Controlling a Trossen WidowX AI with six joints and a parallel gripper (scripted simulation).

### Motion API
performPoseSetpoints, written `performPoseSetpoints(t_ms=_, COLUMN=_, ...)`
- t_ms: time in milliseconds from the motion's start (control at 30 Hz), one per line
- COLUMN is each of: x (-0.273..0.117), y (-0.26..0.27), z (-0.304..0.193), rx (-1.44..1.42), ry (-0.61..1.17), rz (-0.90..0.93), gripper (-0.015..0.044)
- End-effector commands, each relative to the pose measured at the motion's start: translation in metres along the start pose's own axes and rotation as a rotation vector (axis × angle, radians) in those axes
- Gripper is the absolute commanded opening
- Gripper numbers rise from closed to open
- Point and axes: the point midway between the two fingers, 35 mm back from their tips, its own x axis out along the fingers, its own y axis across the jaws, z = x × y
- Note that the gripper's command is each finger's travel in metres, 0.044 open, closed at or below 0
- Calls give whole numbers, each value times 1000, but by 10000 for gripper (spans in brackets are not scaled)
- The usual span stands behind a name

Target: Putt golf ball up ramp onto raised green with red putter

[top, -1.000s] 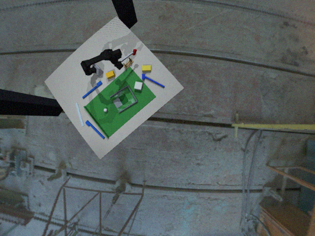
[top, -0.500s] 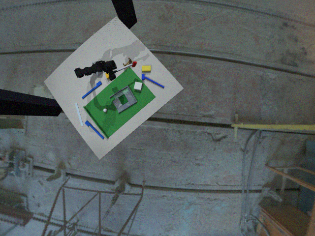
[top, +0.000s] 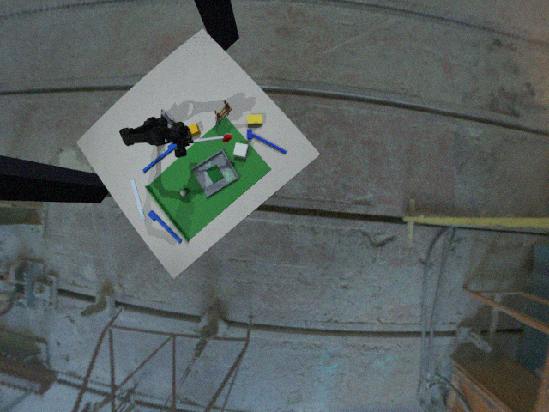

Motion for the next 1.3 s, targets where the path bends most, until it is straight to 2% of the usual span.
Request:
performPoseSetpoints(t_ms=0, x=-4, y=-18, z=-22, rx=101, ry=-12, rz=-13, gripper=0)
performPoseSetpoints(t_ms=633, x=-5, y=-77, z=-132, rx=550, ry=-24, rz=-67, gripper=0)
performPoseSetpoints(t_ms=1267, x=-1, y=-91, z=-249, rx=1004, ry=-14, rz=-149, gripper=0)
